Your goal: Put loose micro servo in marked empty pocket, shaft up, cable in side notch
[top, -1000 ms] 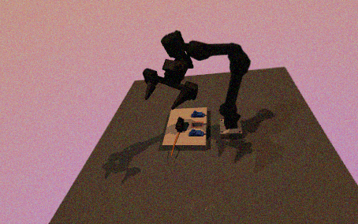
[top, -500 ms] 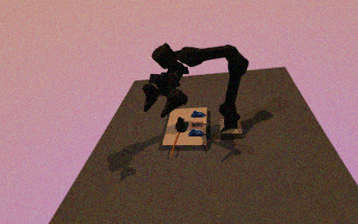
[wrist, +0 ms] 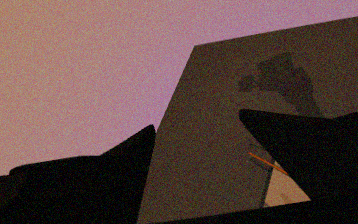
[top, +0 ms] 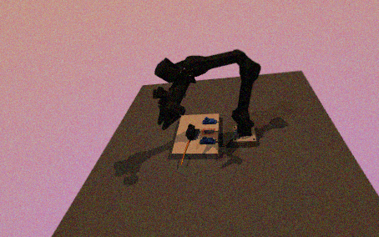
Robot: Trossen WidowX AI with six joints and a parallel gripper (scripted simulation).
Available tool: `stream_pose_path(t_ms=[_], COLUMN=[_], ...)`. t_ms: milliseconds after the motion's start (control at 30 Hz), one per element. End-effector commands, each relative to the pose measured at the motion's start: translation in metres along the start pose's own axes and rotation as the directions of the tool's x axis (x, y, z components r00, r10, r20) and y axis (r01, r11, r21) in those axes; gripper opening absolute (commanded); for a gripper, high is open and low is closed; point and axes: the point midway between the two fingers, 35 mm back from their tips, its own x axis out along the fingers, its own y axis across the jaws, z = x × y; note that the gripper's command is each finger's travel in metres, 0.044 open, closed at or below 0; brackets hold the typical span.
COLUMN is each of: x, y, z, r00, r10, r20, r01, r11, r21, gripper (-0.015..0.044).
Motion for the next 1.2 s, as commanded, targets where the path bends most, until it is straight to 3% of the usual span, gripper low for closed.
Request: stream_pose_path(t_ms=[0, 533, 1167], x=[0.007, 0.017, 0.014], y=[-0.019, -0.082, -0.145], z=[-0.009, -0.041, -0.089], r00=[0.998, 0.954, 0.844], r10=[-0.058, -0.232, -0.375], r20=[-0.04, -0.187, -0.383], r01=[0.063, 0.298, 0.487], r11=[0.988, 0.774, 0.237], r21=[0.139, 0.558, 0.841], gripper=[0.044, 0.044, 0.044])
